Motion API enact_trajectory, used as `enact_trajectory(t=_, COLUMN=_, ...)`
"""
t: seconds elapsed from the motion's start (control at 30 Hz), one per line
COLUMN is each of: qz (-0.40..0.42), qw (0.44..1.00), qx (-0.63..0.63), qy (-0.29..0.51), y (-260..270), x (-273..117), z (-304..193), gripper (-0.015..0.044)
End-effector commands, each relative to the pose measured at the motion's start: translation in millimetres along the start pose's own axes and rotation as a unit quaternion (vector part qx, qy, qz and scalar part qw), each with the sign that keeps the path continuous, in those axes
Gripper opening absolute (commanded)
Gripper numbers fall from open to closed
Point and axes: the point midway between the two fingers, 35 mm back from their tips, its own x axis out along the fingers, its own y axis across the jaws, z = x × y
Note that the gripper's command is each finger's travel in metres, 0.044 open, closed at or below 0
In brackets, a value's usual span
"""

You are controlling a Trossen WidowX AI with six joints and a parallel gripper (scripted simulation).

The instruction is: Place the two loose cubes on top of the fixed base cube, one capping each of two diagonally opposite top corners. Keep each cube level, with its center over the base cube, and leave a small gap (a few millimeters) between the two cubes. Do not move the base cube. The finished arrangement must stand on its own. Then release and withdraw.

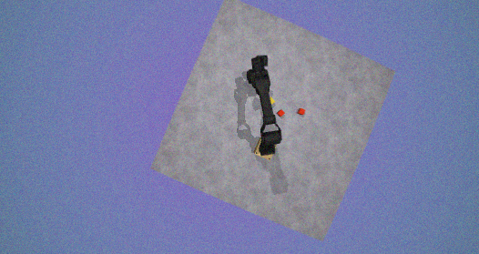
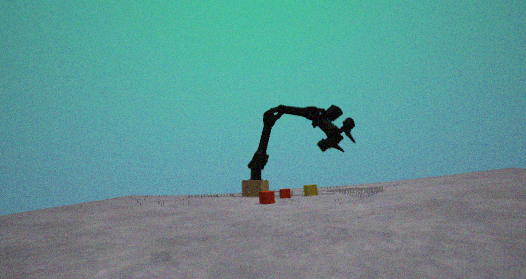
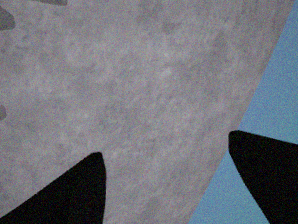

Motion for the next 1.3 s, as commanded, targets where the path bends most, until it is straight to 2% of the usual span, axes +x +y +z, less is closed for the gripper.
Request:
enact_trajectory(t=0.0, qz=0.043, qw=0.999, qx=0.009, qy=0.008, y=18, x=12, z=-40, gripper=0.0265)
enact_trajectory(t=0.33, qz=0.135, qw=0.99, qx=0.048, qy=0.015, y=72, x=25, z=-130, gripper=0.0265)
enact_trajectory(t=0.7, qz=0.22, qw=0.969, qx=0.112, qy=-0.006, y=144, x=17, z=-207, gripper=0.0265)
enact_trajectory(t=1.13, qz=0.282, qw=0.935, qx=0.208, qy=-0.058, y=234, x=-14, z=-266, gripper=0.0265)
enact_trajectory(t=1.27, qz=0.283, qw=0.933, qx=0.214, qy=-0.061, y=238, x=-16, z=-268, gripper=0.0265)
